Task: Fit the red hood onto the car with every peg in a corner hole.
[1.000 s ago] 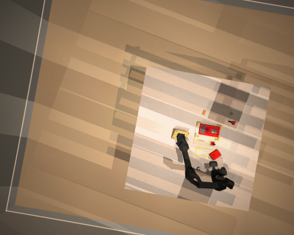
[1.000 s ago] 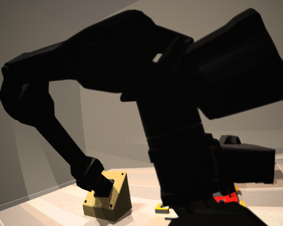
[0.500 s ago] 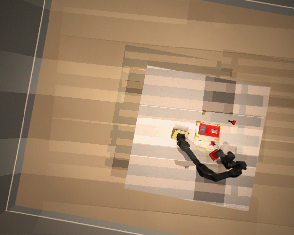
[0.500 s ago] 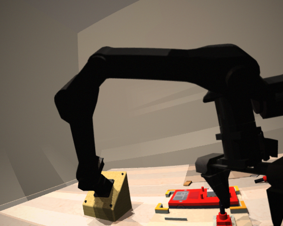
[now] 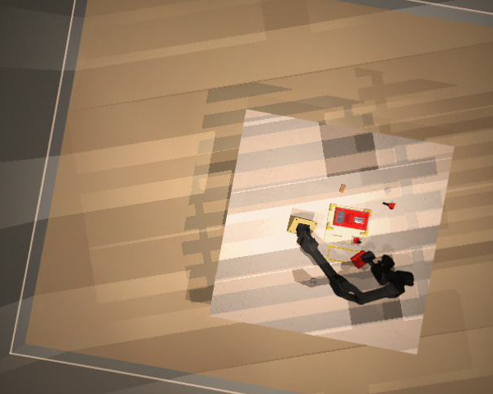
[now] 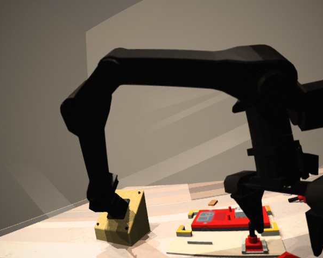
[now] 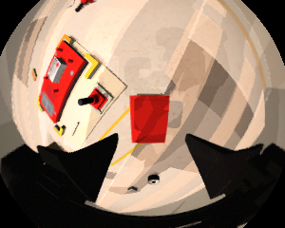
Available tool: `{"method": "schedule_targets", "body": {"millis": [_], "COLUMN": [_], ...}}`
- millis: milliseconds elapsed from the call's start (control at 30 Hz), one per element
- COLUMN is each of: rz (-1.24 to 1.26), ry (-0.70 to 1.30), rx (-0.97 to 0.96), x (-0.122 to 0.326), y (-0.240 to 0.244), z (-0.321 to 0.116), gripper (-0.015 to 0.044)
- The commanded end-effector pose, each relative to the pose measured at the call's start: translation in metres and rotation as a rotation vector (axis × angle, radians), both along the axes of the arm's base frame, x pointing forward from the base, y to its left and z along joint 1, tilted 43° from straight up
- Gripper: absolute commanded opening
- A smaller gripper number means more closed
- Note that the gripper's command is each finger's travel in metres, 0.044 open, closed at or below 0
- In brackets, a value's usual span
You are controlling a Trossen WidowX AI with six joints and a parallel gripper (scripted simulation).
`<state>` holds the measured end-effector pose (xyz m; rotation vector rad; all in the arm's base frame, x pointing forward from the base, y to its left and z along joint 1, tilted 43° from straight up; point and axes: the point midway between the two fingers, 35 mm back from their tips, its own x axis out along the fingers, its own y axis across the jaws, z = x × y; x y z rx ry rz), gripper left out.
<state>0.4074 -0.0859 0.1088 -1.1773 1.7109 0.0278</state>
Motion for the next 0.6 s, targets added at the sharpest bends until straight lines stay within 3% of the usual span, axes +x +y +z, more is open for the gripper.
{"method": "schedule_targets", "body": {"millis": [0,567], "rz": [0.0,0.0], "ry": [0.015,0.015], "rx": [-0.005,-0.005], "x": [-0.0013,-0.0011], "y": [-0.0038,-0.0116], "z": [-0.0057,-0.0141], "gripper": [0.044,0.044]}}
